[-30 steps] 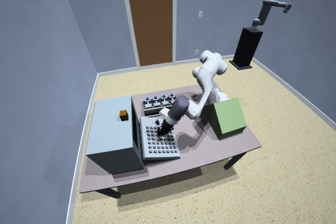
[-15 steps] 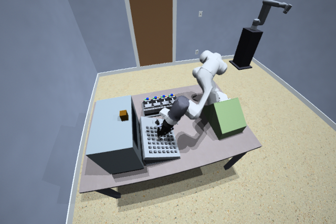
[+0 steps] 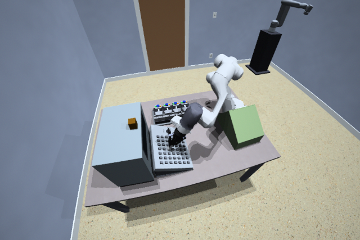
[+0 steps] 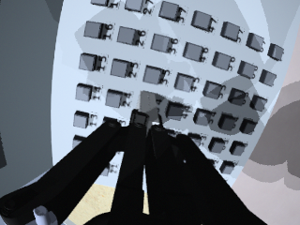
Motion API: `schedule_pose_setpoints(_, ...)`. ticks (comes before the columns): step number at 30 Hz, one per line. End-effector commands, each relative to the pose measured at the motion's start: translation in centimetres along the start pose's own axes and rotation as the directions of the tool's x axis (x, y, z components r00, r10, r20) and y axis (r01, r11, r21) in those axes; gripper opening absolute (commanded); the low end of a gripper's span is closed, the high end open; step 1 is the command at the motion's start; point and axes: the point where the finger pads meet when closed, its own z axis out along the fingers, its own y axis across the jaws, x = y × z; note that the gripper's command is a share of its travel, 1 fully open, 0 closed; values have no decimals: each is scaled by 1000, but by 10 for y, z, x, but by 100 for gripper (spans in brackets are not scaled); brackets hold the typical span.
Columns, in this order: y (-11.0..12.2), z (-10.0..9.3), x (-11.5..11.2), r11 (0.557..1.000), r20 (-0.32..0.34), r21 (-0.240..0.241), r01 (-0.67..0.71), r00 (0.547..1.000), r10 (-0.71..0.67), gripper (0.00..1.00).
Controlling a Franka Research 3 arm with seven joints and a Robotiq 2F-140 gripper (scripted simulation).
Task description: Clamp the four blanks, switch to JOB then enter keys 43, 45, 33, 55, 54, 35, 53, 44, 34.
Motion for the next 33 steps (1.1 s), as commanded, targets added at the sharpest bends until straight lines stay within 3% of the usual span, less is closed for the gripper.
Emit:
schedule_pose_setpoints(1, 0, 2, -1, 1000, 1, 2, 8, 1000, -8, 0)
schedule_pose_setpoints(33, 1, -34, -1, 1000, 1, 2, 8, 1000, -8, 0)
